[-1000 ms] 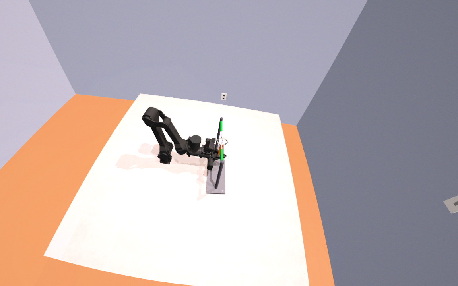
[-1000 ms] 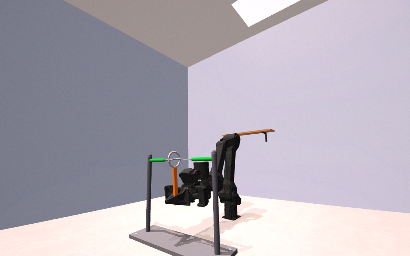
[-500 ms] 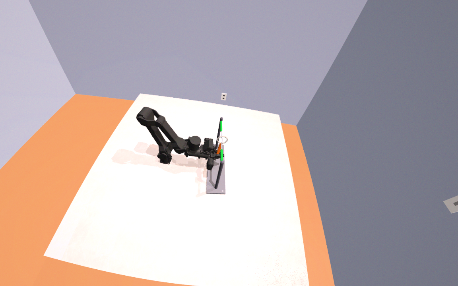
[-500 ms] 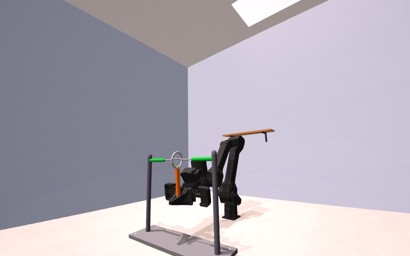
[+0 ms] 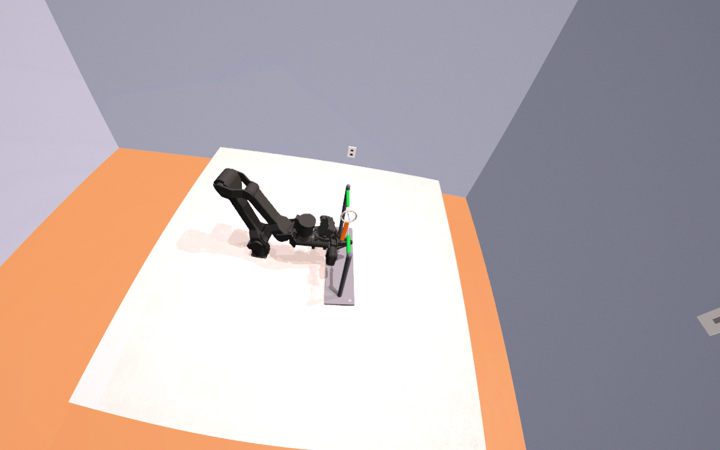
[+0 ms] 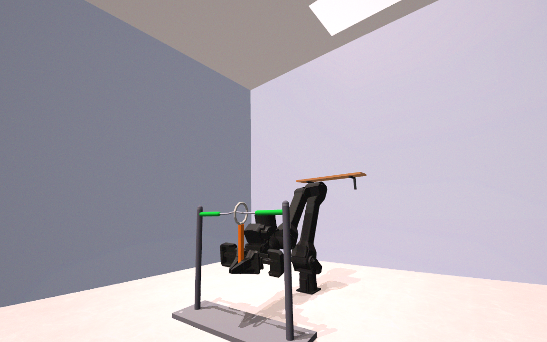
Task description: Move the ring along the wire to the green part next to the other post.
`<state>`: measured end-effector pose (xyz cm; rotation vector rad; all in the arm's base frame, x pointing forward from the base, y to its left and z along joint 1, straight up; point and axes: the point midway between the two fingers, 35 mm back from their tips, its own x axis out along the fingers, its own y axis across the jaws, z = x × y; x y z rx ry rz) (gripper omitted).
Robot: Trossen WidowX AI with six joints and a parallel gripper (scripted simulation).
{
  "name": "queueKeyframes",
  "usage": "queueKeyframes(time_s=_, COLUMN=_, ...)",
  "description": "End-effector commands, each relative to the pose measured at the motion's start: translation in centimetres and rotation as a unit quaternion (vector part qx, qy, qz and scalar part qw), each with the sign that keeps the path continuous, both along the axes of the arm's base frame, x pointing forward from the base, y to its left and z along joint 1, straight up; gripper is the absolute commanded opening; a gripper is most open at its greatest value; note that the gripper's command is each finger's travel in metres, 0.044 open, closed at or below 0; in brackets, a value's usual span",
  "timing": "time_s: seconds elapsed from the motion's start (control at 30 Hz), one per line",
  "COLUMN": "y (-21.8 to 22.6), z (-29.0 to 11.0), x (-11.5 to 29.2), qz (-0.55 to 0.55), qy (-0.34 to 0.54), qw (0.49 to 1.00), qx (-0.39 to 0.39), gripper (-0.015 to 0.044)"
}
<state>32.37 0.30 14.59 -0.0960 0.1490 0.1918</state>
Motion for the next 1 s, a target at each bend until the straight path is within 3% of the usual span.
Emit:
queueKeyframes(time_s=0.0, y=0.4, z=0.1, x=-0.1, qz=0.000, qy=-0.003, qw=1.000, qx=-0.001, gripper=-0.0150)
queueKeyframes(time_s=0.97, y=3.9, z=0.1, x=-1.7, qz=-0.044, qy=0.041, qw=0.998, qx=0.031, gripper=-0.0150)
